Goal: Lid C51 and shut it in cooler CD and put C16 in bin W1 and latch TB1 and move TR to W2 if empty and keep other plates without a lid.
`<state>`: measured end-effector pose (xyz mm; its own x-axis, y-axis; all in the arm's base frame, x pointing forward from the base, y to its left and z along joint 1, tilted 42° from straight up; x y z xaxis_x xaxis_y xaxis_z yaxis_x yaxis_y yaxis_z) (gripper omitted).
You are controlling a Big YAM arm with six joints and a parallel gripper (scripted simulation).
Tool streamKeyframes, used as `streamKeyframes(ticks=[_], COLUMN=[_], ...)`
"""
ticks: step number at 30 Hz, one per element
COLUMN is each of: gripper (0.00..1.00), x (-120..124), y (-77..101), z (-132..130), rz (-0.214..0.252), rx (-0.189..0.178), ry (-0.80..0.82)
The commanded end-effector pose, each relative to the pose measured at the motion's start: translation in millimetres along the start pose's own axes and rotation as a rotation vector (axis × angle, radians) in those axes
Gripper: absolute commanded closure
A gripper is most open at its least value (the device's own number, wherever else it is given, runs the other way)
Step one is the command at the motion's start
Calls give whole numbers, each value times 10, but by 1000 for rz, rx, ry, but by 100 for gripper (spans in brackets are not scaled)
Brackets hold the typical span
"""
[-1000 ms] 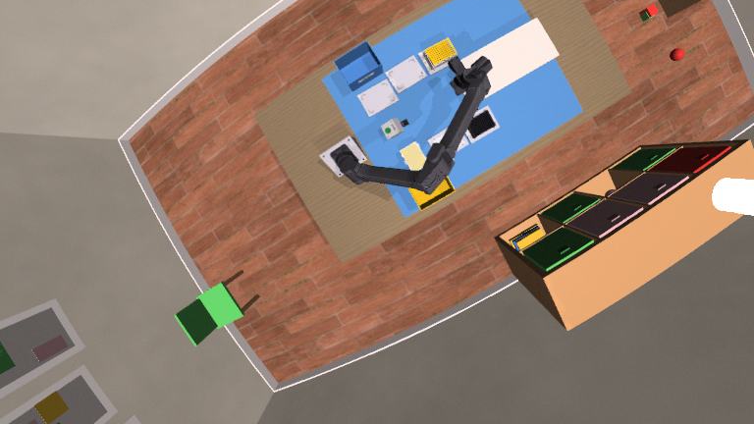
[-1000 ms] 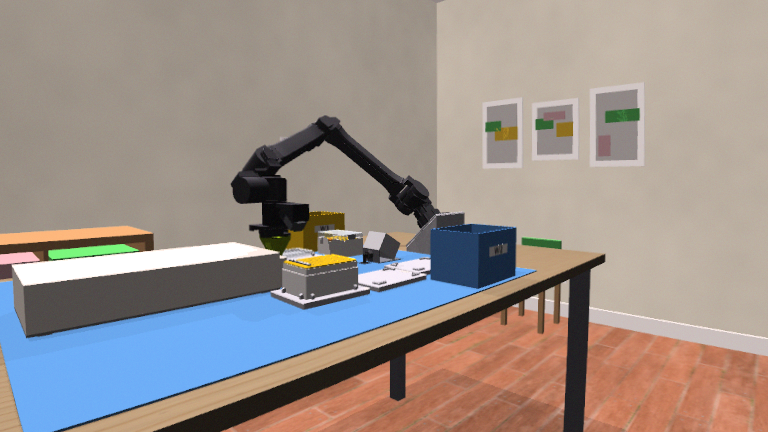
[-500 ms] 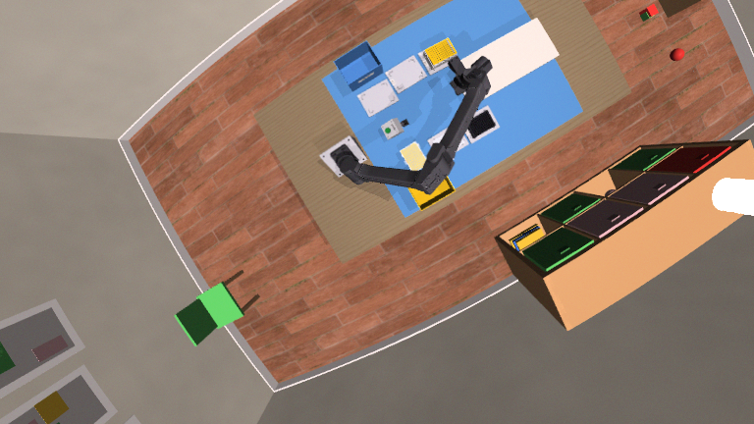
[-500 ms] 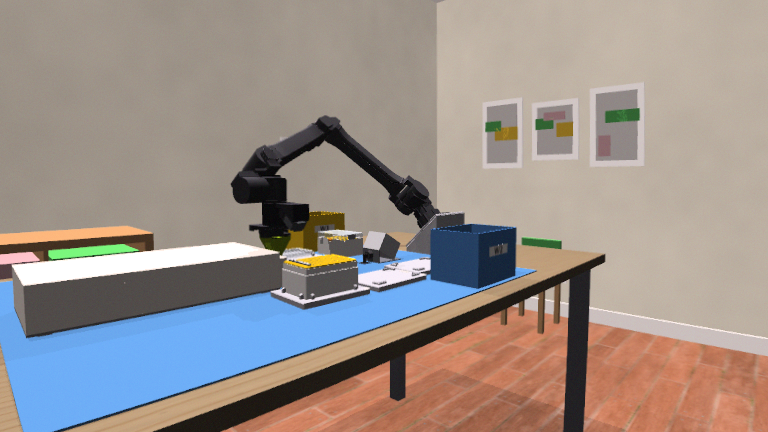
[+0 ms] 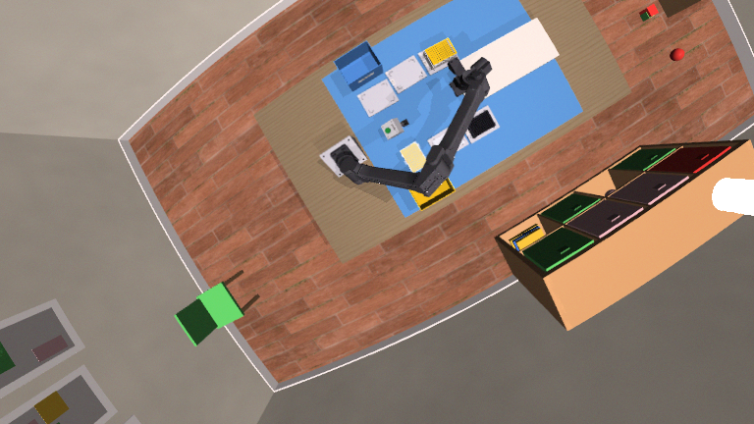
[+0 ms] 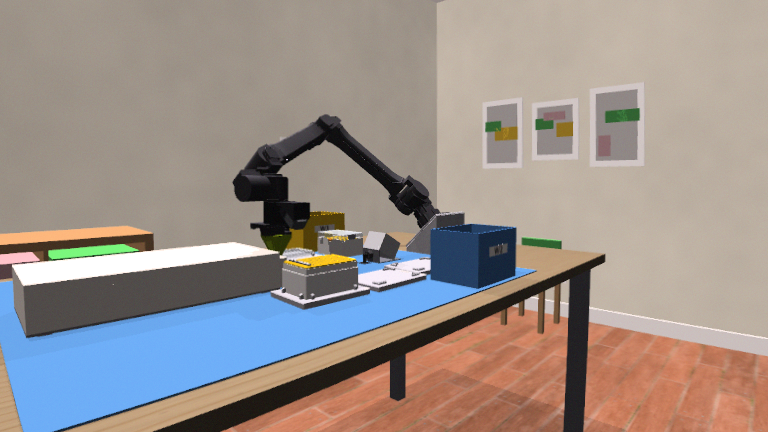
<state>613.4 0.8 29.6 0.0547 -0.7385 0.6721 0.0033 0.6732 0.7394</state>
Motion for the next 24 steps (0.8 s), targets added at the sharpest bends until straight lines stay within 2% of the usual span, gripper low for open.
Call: streamKeyframes(ticks=[1,11,12,13,15,24], gripper=[100,100,100,100,100,100], x=[-43,-24,-67,-21,-25,-52], y=[167,192,117,177,184,154], z=[10,112,135,139,165,289], rz=[-3,-4,-3,-4,-4,-4], rx=[39,43,31,41,42,38], ry=[-17,-22,-13,-23,-23,-20])
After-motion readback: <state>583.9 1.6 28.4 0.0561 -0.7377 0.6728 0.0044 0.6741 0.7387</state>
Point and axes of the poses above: the point where the finger pads meet when closed, its own y axis back along the fingers, its own z axis across the jaws, x = y × z, the point moved 6 cm from there along y, back along the fingers, and after that the axes turned 5 degrees about y, right-handed, at the moved point
